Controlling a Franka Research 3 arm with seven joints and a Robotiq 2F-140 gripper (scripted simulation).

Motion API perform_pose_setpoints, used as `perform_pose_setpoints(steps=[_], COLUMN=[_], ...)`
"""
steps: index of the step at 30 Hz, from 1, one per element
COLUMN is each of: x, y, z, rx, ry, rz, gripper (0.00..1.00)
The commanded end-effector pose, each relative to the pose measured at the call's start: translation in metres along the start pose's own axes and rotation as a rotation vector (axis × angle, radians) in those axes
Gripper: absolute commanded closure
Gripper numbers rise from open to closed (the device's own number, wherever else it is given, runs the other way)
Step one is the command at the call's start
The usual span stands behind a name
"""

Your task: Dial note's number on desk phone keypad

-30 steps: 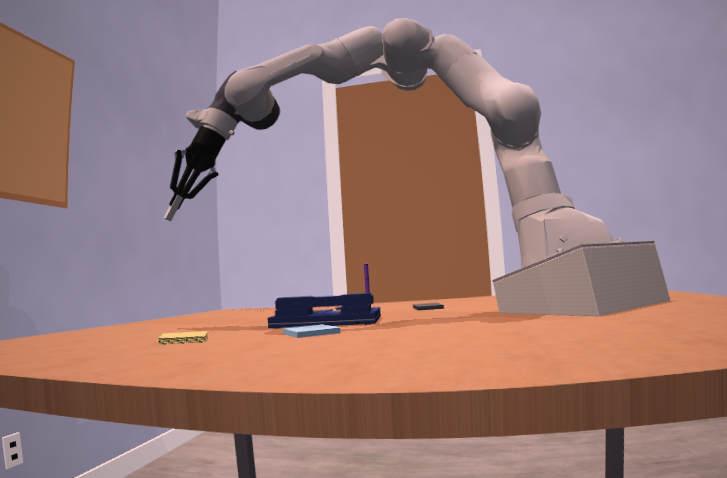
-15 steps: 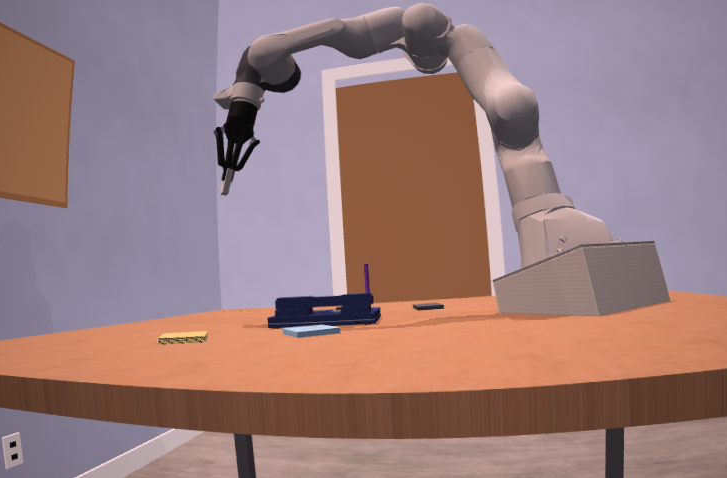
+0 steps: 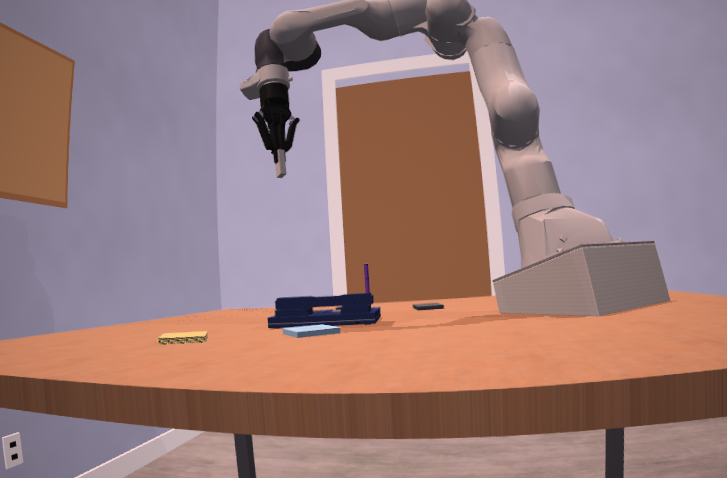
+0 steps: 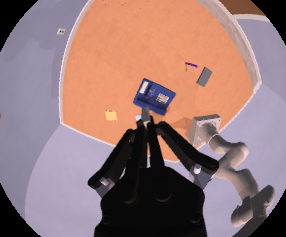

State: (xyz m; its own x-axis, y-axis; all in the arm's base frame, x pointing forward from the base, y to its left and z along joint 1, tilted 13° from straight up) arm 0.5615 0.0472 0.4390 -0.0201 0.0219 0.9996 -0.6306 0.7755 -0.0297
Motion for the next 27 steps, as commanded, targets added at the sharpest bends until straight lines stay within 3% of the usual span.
perform_pose_setpoints(steps=[1,7,8,9,10,12,14,17,21,27], x=[-0.036,-0.109,-0.109,-0.124,-0.124,-0.151,-0.151,-0.185,-0.218,-0.242], y=[0.06,0.167,0.167,0.188,0.188,0.225,0.225,0.268,0.306,0.33], z=[-0.013,-0.025,-0.025,-0.023,-0.023,-0.016,-0.016,0.001,0.024,0.046], rx=[0.123,0.317,0.317,0.362,0.362,0.446,0.446,0.554,0.661,0.742], ry=[0.021,0.035,0.035,0.037,0.037,0.042,0.042,0.048,0.053,0.057], rz=[0.016,0.064,0.064,0.075,0.075,0.098,0.098,0.128,0.159,0.182], gripper=[1.0,1.0,1.0,1.0,1.0,1.0,1.0,1.0,1.0,1.0])
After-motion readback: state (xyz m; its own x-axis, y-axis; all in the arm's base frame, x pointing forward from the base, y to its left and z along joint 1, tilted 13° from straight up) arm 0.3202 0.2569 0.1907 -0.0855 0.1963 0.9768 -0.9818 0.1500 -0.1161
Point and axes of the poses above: the point where the finger pads meet when closed, its own x axis back along the fingers, its own z axis across the jaws, y = z × x, the point moved 6 cm from there along x, back along the fingers, and after that the axes turned 12 degrees about -x, right-handed, at the moved point
